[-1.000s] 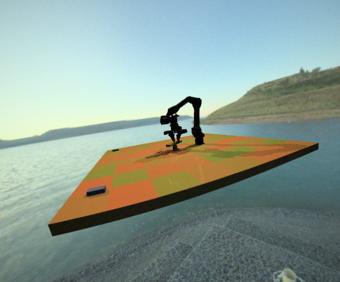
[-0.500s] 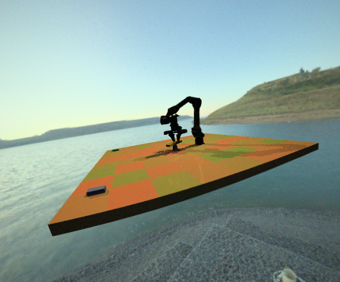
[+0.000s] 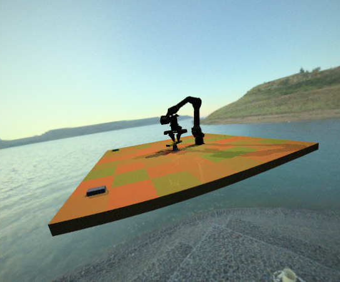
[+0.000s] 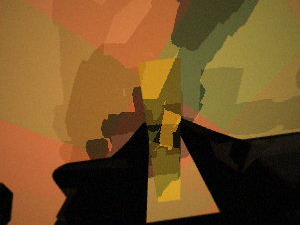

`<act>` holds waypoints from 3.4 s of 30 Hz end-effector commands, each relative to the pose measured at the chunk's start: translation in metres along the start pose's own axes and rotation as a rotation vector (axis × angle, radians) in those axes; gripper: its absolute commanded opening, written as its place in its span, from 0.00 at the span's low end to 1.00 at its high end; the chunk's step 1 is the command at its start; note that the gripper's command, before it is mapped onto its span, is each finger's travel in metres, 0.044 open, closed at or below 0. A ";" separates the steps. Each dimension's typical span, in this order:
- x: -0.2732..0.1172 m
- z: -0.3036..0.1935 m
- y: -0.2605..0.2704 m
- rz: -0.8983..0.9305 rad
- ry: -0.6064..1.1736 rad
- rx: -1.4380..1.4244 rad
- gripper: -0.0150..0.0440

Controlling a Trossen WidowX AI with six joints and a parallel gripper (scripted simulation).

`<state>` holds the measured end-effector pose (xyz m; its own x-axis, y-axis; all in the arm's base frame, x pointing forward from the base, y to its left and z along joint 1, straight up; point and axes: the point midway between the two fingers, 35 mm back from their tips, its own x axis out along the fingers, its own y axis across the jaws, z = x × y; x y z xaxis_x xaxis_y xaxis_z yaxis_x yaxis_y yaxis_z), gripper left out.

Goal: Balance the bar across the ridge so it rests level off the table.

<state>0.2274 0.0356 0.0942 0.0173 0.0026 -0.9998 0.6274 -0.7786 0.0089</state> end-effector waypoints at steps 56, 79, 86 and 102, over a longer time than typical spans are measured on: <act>0.000 0.000 0.000 0.000 0.000 0.000 0.25; 0.000 0.000 0.000 0.000 0.000 0.000 0.54; 0.000 0.000 0.000 0.000 0.000 0.000 0.54; 0.000 0.000 0.000 0.000 0.000 0.000 0.54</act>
<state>0.2274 0.0356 0.0944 0.0169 0.0025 -0.9999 0.6274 -0.7787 0.0087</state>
